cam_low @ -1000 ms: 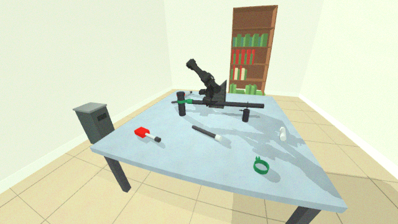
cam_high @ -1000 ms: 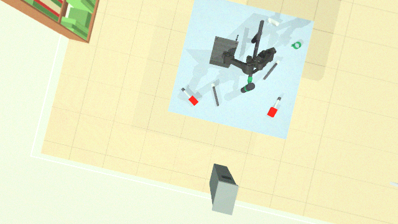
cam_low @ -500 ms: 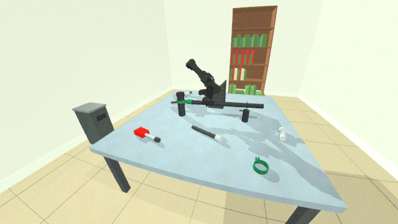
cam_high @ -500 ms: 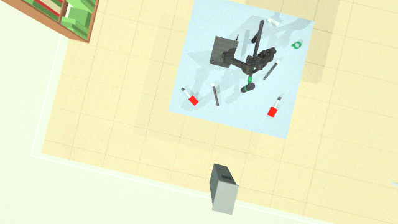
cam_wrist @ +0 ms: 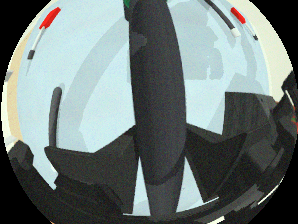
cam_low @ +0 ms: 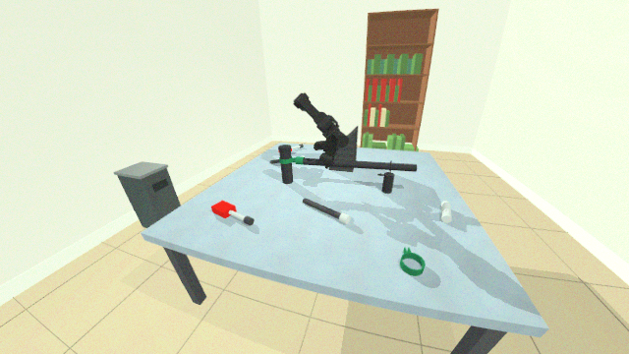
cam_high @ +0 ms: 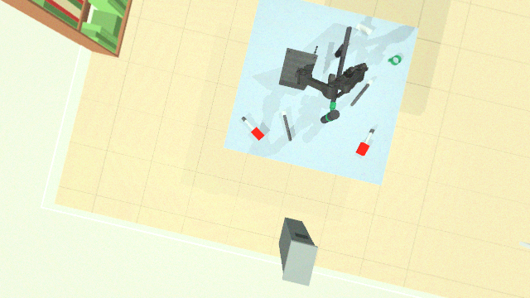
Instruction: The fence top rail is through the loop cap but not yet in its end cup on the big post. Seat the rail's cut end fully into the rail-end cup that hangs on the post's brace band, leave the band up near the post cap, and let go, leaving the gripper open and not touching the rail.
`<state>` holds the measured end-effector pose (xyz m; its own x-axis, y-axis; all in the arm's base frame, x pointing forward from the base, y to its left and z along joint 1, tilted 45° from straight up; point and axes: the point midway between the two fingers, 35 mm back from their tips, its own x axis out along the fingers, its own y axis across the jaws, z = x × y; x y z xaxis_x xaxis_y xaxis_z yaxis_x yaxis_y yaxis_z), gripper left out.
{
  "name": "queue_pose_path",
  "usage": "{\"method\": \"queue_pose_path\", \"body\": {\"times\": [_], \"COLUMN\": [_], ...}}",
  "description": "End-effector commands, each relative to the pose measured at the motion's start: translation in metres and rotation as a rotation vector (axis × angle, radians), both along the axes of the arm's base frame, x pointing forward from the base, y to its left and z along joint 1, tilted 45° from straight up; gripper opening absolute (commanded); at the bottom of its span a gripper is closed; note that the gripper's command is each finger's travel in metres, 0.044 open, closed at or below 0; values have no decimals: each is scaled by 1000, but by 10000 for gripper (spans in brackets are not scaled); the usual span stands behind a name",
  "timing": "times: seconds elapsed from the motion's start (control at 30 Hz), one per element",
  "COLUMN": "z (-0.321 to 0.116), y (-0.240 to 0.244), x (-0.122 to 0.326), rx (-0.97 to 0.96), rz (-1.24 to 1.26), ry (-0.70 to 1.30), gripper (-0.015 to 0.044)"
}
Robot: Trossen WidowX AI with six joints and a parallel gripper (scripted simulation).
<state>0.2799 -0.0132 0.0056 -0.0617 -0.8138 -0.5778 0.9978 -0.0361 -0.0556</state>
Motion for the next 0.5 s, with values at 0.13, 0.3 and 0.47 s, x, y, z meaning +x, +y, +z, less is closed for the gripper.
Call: {"method": "queue_pose_path", "body": {"times": [0.13,0.3,0.47], "z": [2,3,4], "y": [0,0,0], "x": [1,1,2], "rx": [-4,-6,-8], "rz": [3,3,4], "ry": [0,1,2], "gripper": [0,0,0]}}
